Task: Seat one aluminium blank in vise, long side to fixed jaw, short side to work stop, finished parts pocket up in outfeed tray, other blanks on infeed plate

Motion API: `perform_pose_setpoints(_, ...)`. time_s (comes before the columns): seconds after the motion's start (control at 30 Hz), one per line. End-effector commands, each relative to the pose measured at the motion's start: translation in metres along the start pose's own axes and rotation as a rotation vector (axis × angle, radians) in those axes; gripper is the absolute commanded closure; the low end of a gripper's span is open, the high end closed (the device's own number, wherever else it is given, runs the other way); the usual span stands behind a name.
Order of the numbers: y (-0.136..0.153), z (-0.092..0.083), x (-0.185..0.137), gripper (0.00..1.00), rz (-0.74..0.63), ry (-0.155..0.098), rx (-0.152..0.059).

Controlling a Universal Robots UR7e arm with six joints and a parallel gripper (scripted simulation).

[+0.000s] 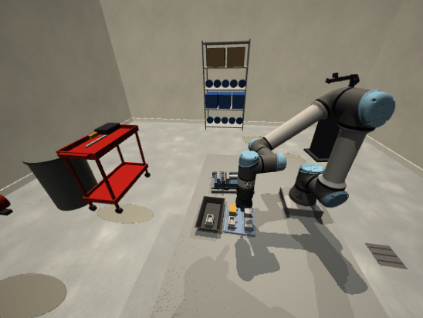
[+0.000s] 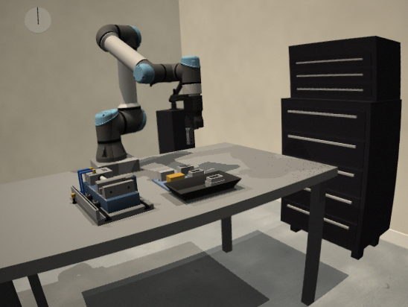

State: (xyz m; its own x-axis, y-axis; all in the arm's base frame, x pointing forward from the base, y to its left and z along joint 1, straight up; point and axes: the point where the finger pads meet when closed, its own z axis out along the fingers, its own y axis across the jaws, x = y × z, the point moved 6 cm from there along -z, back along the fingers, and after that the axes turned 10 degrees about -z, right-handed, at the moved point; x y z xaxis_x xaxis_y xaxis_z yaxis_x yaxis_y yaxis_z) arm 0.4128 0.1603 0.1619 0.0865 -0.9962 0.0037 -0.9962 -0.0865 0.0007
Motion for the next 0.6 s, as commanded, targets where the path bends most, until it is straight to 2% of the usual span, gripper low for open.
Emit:
perform_pose_setpoints(0.0,-0.001,0.011,0.0,1.0,0.0,0.0,0.002)
perform_pose_setpoints(0.27,-0.001,0.023,0.0,1.0,0.0,0.0,0.002)
perform_pose_setpoints(0.57,-0.001,0.027,0.0,1.0,0.0,0.0,0.002)
